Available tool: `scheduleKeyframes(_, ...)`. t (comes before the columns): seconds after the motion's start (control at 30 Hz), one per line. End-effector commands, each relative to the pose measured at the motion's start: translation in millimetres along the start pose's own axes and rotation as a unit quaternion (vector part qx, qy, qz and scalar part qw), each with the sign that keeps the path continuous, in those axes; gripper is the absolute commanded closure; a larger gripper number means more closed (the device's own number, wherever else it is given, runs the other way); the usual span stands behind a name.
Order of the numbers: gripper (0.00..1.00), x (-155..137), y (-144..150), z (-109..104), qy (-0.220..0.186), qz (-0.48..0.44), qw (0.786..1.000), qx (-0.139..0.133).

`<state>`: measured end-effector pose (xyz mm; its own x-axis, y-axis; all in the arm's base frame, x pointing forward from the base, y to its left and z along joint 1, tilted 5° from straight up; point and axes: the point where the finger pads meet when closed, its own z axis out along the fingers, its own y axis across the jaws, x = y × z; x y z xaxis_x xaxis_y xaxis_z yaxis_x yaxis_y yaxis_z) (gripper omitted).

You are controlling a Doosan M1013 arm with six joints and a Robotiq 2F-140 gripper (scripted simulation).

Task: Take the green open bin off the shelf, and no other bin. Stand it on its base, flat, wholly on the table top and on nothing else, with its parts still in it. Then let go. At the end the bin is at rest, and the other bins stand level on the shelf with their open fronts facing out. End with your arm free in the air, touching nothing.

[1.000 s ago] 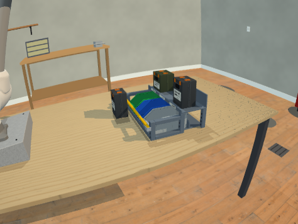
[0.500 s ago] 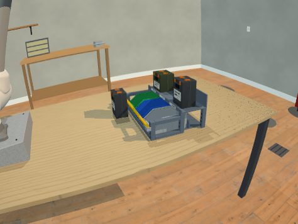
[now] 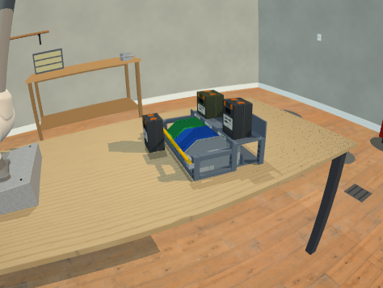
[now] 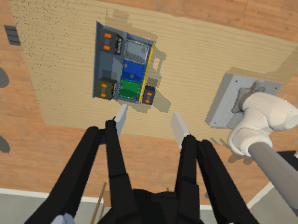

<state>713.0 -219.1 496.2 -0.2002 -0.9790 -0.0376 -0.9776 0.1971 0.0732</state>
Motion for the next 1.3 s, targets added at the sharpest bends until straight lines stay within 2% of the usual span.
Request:
scheduleKeyframes(0.0, 0.43, 0.0, 0.1, -0.1, 0.000, -0.004, 1.000, 0.000)
scheduleKeyframes(0.23, 0.43, 0.0, 0.1, -0.1, 0.000, -0.004, 1.000, 0.000)
scheduleKeyframes(0.4, 0.43, 0.1, 0.1, -0.1, 0.000, -0.134, 0.991, 0.000)
scheduleKeyframes(0.8, 0.43, 0.1, 0.1, -0.1, 0.000, -0.134, 0.991, 0.000)
scheduleKeyframes(0.97, 0.43, 0.1, 0.1, -0.1, 0.000, -0.261, 0.965, 0.000)
scheduleKeyframes(1.27, 0.43, 0.1, 0.1, -0.1, 0.000, -0.261, 0.965, 0.000)
